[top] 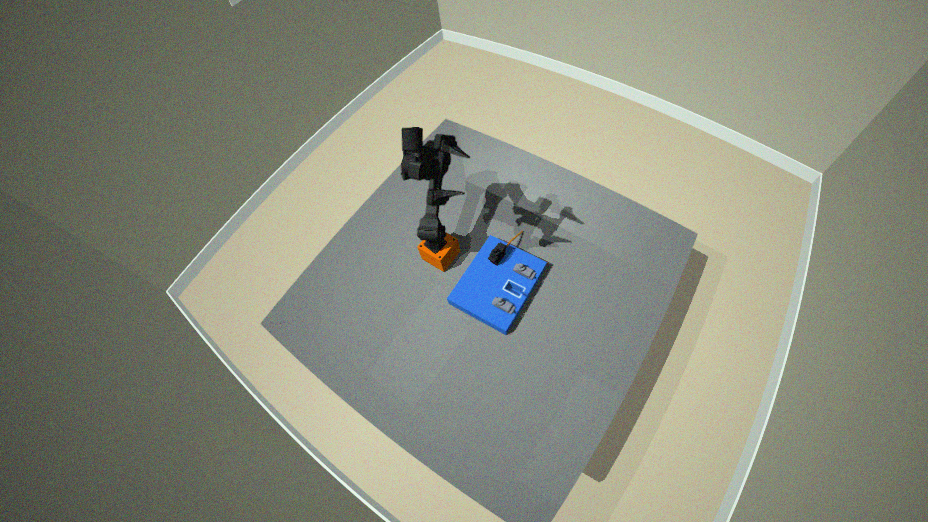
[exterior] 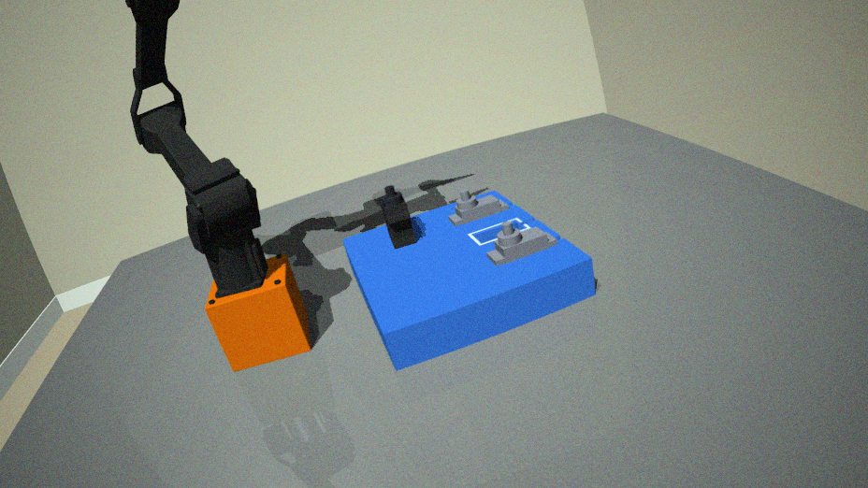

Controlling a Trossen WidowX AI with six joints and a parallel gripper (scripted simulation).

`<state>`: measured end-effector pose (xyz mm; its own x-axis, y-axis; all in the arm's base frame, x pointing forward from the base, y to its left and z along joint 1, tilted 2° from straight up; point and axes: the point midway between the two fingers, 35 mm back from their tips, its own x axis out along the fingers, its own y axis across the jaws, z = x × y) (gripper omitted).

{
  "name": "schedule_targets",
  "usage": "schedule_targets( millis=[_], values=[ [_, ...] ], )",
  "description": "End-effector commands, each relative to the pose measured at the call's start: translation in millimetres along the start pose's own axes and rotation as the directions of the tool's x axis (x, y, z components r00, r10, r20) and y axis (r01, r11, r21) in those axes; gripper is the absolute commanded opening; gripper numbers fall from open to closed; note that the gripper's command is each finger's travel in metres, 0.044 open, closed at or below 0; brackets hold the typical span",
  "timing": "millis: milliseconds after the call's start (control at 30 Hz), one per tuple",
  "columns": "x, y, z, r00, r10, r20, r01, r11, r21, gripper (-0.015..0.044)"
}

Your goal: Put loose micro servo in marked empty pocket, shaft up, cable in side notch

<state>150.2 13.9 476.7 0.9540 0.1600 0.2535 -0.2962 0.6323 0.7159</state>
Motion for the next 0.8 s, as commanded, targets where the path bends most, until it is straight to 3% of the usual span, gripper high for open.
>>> schedule_targets(
  millis=[0, 767],
  values=[
    [6, -11, 5, 1.0, -0.012, -0.008, 0.012, 1.0, -0.004, 0.044],
    [42, -71, -5, 0.987, -0.091, -0.134, 0.08, 0.993, -0.085, 0.044]
  ],
)
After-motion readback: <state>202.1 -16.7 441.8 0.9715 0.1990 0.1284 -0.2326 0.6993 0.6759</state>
